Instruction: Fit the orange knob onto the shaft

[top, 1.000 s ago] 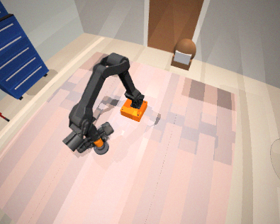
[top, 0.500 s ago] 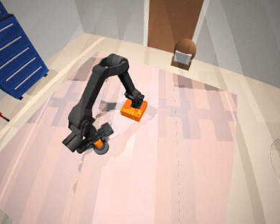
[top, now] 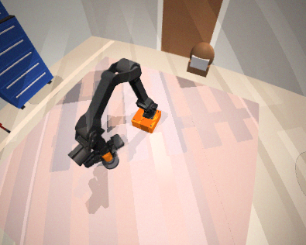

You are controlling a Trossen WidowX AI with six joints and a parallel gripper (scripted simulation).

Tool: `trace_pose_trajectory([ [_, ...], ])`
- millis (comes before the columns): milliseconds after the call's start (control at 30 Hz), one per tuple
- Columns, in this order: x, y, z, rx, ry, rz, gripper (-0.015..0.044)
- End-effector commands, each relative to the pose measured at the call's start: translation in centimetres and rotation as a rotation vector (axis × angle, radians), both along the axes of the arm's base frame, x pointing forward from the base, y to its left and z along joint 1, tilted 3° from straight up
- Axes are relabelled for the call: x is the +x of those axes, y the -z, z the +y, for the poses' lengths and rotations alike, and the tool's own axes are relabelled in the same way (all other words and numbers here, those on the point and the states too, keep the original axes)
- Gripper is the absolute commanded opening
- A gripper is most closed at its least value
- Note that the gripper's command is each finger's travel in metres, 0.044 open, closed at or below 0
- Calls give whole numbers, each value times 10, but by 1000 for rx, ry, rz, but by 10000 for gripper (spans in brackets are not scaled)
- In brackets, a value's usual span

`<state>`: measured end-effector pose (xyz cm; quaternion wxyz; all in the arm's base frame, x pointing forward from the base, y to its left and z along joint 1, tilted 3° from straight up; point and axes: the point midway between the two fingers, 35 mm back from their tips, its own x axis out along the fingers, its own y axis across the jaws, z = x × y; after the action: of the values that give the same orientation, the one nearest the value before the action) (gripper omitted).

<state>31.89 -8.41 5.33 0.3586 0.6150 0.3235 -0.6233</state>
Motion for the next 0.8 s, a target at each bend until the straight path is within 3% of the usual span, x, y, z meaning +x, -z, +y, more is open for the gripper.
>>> trace_pose_trajectory([
  [0, -3, 1, 0, -2, 6, 3, 0],
  [400, -5, -5, 1, -2, 15, 3, 0],
  [600, -3, -4, 1, 0, 205, -7, 0],
  [767, -1, -3, 0, 0, 215, -7, 0],
])
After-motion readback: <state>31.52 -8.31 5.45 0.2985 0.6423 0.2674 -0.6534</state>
